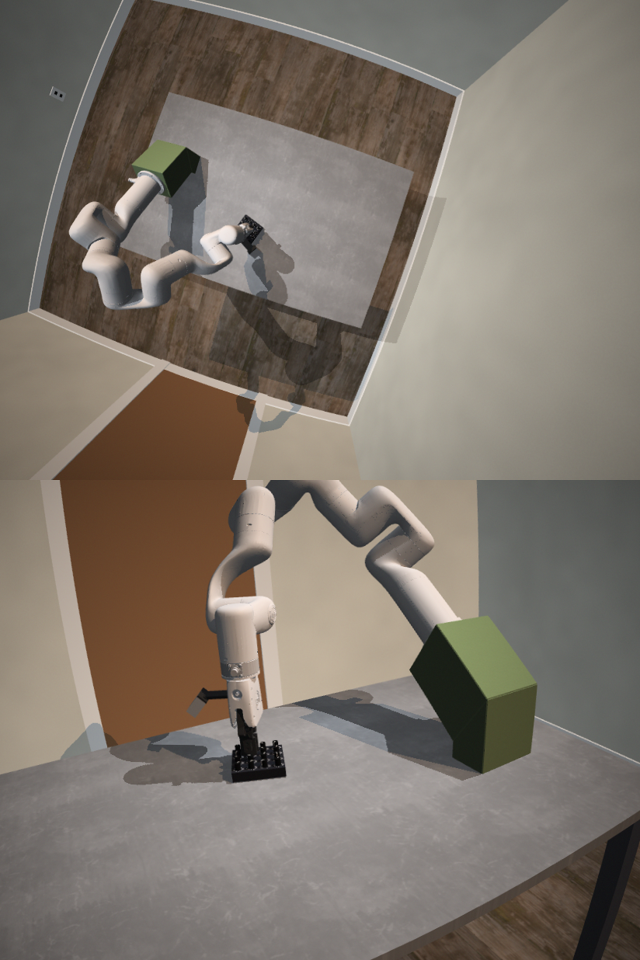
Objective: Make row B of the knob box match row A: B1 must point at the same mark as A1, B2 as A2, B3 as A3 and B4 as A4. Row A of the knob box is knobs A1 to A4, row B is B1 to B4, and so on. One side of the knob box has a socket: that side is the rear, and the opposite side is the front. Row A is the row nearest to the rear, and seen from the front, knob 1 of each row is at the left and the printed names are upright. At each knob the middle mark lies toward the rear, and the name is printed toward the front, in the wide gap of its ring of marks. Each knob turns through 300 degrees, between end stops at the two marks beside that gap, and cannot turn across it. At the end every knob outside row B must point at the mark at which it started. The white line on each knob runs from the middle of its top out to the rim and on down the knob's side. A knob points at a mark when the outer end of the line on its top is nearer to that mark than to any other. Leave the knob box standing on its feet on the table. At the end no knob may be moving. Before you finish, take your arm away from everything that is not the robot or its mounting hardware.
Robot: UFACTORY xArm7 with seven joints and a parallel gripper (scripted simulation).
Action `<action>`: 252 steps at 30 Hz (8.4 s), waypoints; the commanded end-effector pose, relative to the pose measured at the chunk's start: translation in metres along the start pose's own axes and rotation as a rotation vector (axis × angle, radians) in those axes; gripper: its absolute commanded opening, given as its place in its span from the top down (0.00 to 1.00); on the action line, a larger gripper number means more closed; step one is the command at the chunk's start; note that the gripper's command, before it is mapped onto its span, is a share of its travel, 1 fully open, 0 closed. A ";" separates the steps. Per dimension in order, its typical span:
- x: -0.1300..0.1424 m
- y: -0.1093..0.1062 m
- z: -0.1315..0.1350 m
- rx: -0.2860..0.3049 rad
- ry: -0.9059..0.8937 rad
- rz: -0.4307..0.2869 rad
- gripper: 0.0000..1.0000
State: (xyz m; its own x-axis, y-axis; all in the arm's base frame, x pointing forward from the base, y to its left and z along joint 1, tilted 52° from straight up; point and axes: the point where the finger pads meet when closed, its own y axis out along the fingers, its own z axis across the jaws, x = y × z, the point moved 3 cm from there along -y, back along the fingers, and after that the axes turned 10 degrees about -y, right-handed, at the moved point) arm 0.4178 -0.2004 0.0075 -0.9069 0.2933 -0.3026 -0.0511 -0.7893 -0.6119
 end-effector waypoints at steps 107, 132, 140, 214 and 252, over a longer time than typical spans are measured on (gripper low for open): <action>-0.001 -0.037 -0.001 -0.003 -0.242 -0.001 0.81; -0.002 -0.046 -0.001 -0.001 0.512 -0.002 0.81; -0.002 -0.048 -0.001 -0.001 0.712 -0.002 0.81; -0.002 -0.057 -0.001 -0.001 1.583 -0.004 0.81; -0.001 -0.021 -0.001 -0.001 1.584 -0.004 0.81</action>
State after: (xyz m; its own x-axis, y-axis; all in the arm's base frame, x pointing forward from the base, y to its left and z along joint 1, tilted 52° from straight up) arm 0.4192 -0.1823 0.0219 0.4305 0.5356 -0.7265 -0.0549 -0.7878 -0.6134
